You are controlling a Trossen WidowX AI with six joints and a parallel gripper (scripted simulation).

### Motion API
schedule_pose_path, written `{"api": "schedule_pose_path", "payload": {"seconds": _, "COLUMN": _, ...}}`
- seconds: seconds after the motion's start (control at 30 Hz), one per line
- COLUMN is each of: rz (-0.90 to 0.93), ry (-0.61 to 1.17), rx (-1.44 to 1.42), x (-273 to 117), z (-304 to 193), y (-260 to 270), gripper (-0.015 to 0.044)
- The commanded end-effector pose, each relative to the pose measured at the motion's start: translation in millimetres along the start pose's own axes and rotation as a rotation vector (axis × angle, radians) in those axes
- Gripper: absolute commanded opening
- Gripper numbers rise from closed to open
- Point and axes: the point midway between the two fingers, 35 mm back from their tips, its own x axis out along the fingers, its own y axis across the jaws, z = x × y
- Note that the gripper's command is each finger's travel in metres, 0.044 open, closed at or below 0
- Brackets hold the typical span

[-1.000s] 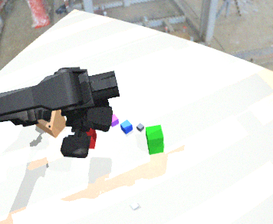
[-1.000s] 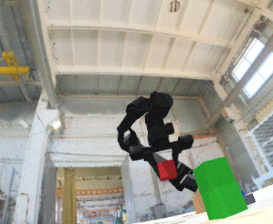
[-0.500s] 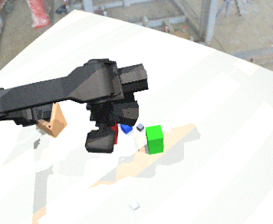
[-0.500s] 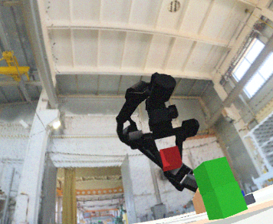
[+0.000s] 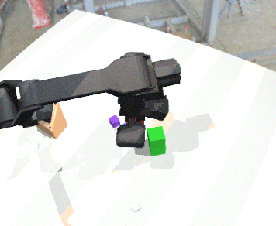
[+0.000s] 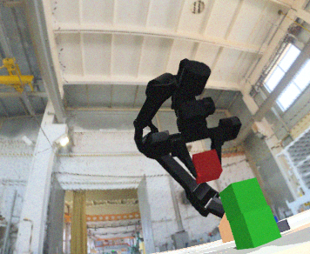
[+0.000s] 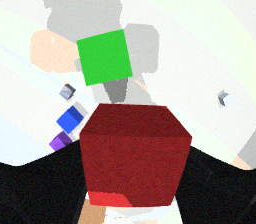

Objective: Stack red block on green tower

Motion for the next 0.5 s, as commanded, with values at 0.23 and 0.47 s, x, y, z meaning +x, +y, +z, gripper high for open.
{"api": "schedule_pose_path", "payload": {"seconds": 0.23, "rz": 0.007, "ry": -0.002, "rx": 0.008, "x": 5.9, "z": 40.2, "y": 19.6, "gripper": 0.0}}
{"api": "schedule_pose_path", "payload": {"seconds": 0.47, "rz": 0.006, "ry": -0.003, "rx": 0.008, "x": 9.9, "z": 52.6, "y": 25.7, "gripper": 0.0}}
